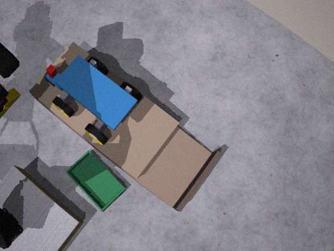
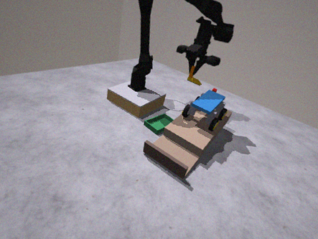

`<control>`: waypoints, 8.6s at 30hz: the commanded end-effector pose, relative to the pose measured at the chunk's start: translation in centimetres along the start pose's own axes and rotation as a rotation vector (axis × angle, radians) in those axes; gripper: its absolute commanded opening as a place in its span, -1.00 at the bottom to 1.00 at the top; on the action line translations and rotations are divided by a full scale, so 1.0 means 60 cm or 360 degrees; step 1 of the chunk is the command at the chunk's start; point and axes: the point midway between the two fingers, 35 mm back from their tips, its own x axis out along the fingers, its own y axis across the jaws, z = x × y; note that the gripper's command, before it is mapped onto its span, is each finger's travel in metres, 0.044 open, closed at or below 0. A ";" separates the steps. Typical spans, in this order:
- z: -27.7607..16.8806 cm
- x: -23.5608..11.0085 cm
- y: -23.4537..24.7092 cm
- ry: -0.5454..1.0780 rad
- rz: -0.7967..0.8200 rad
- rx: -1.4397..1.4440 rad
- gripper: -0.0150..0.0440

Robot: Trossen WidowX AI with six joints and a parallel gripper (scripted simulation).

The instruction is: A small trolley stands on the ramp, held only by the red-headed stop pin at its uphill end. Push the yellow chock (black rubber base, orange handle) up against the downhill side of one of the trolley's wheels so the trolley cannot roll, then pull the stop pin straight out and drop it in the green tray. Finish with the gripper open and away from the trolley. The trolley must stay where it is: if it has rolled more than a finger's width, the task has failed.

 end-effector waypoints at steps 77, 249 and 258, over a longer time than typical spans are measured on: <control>0.146 0.004 0.051 -0.0017 -0.0011 -0.2561 -0.49; 0.429 0.051 0.182 0.0094 0.0113 -0.2560 0.15; 0.431 0.041 0.182 0.0100 0.0104 -0.2550 0.51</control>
